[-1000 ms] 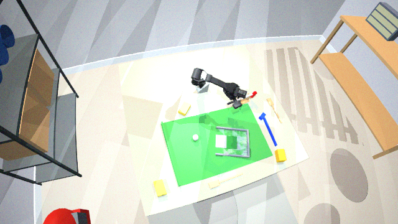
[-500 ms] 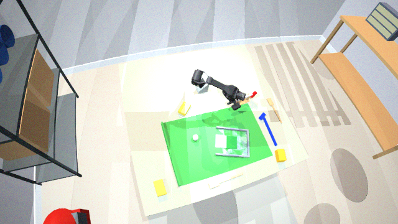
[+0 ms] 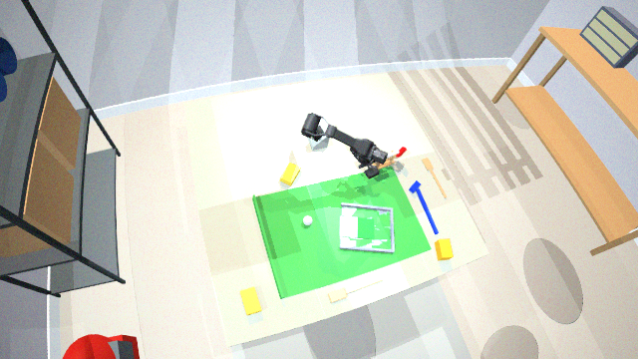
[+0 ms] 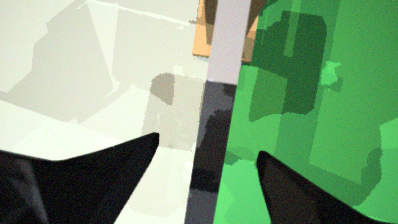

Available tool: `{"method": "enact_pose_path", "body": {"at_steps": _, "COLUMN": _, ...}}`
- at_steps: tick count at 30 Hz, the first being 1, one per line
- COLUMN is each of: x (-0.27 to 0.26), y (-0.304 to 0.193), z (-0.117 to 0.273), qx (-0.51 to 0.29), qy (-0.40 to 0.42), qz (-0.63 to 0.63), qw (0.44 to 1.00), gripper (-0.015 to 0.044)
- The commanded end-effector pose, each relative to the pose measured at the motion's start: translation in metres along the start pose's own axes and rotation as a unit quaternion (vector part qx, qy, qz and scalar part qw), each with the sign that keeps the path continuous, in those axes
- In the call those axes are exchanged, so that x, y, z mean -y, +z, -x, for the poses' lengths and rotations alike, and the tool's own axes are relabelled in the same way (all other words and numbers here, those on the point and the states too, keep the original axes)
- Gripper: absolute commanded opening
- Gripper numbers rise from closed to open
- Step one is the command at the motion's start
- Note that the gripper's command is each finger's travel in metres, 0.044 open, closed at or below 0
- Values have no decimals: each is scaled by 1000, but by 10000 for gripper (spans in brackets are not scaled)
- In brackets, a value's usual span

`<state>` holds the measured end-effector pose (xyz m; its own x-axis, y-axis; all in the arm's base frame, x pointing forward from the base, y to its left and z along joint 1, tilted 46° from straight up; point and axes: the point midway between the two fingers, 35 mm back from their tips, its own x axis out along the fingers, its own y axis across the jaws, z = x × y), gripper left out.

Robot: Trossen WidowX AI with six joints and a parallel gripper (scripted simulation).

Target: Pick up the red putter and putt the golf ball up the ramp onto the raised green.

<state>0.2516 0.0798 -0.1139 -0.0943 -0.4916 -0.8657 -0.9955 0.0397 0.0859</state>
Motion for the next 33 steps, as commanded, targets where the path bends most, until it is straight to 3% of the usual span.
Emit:
{"method": "enact_pose_path", "body": {"at_steps": 1, "x": 0, "y": 0, "z": 0, "qx": 0, "qy": 0, "qz": -1, "qw": 1000, "gripper": 256}}
{"method": "enact_pose_path", "body": {"at_steps": 10, "x": 0, "y": 0, "z": 0, "qx": 0, "qy": 0, "qz": -1, "qw": 1000, "gripper": 20}}
{"method": "enact_pose_path", "body": {"at_steps": 20, "x": 2, "y": 3, "z": 9, "qx": 1, "qy": 0, "qz": 0, "qw": 1000, "gripper": 0}}
{"method": "enact_pose_path", "body": {"at_steps": 33, "x": 1, "y": 25, "z": 87, "qx": 2, "qy": 1, "qz": 0, "qw": 1000, "gripper": 0}}
